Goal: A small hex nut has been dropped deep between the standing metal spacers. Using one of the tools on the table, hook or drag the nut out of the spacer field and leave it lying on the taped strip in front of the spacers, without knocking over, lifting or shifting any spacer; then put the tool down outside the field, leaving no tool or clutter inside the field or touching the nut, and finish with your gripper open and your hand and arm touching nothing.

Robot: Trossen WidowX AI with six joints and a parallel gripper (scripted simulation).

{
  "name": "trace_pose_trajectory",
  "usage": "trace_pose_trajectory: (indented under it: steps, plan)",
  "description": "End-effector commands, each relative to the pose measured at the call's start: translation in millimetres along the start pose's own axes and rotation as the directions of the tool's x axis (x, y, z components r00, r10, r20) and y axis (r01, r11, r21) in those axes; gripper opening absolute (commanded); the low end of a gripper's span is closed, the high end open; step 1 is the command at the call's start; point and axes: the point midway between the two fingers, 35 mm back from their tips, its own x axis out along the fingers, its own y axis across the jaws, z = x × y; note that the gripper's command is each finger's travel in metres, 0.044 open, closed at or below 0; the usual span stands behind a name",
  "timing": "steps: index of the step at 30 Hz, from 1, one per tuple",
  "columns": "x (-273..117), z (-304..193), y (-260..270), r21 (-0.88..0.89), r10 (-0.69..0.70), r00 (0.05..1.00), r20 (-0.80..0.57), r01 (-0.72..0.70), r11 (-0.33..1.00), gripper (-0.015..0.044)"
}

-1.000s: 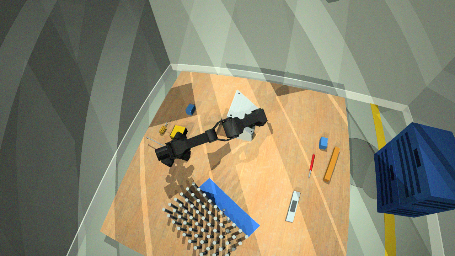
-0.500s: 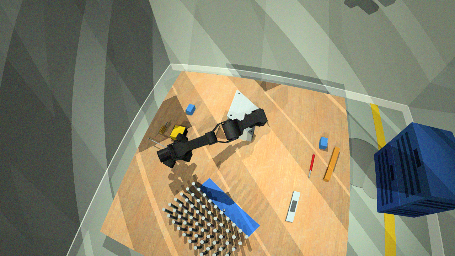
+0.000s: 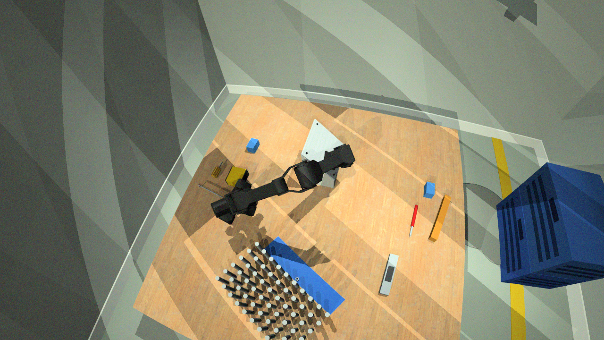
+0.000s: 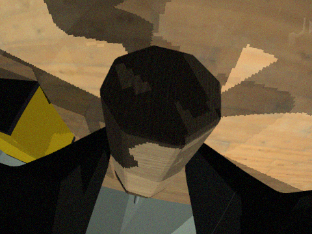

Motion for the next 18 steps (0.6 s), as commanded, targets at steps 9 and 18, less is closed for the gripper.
trace_pose_trajectory:
  steps: [9,18]
  plan:
    - [1.9,1.6,0.2,0.0,0.0,1.0,0.0,0.0,1.0,0.0184]
    - [1.9,1.6,0.2,0.0,0.0,1.0,0.0,0.0,1.0,0.042]
